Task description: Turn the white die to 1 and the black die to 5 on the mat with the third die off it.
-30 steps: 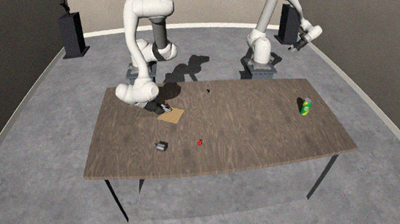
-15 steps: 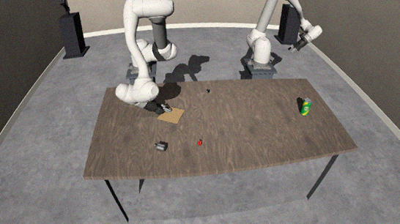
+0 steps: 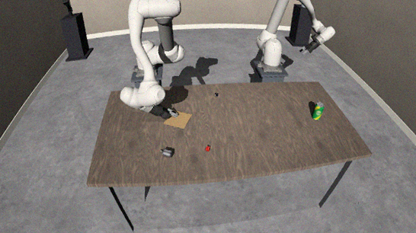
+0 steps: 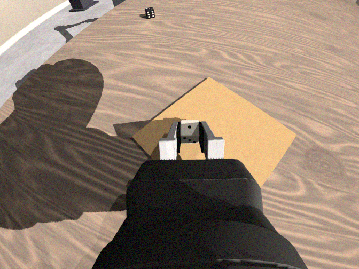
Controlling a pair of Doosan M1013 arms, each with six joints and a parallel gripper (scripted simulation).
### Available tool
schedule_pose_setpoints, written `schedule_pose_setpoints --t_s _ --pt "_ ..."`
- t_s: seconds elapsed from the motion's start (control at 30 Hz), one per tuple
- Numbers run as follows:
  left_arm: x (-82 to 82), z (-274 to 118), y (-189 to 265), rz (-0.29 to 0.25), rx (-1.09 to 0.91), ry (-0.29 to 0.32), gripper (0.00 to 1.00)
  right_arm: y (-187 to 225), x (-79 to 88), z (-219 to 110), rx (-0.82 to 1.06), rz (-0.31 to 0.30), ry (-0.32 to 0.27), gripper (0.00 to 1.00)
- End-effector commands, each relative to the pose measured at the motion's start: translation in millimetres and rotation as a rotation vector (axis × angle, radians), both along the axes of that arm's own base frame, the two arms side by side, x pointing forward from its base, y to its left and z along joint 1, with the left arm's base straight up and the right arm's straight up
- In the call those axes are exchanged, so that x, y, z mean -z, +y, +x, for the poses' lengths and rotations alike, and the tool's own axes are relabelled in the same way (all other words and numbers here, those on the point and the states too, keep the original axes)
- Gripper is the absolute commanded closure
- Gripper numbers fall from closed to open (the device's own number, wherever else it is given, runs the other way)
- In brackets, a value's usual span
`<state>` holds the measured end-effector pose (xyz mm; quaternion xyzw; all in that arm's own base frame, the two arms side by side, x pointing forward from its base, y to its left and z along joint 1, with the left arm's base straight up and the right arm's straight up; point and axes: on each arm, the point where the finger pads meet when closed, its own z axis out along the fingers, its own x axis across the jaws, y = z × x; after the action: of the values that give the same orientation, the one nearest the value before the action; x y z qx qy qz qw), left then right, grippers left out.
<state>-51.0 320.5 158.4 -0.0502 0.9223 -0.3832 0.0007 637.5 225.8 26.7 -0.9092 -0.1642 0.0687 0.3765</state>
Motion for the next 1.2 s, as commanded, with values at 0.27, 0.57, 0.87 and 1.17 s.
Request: schedule_pose_setpoints --t_s 0.27,0.57,0.87,1.17 --pt "-0.4 -0.1 0.3 0.001 0.0 0.0 0.0 0.1 -0.8 0.4 0.0 0.0 -0.001 0.42" --pt "-0.4 -0.1 0.3 0.001 0.0 0.0 0.0 0.1 -0.8 0.4 0.0 0.0 -0.001 0.0" --pt "-0.4 -0.1 0.3 0.001 0.0 0.0 0.0 0.1 -0.8 0.4 0.0 0.0 -0.001 0.0" --pt "-0.4 -0.1 0.3 0.001 0.0 0.0 0.0 0.1 -1.5 0.4 0.0 0.0 -0.001 0.0"
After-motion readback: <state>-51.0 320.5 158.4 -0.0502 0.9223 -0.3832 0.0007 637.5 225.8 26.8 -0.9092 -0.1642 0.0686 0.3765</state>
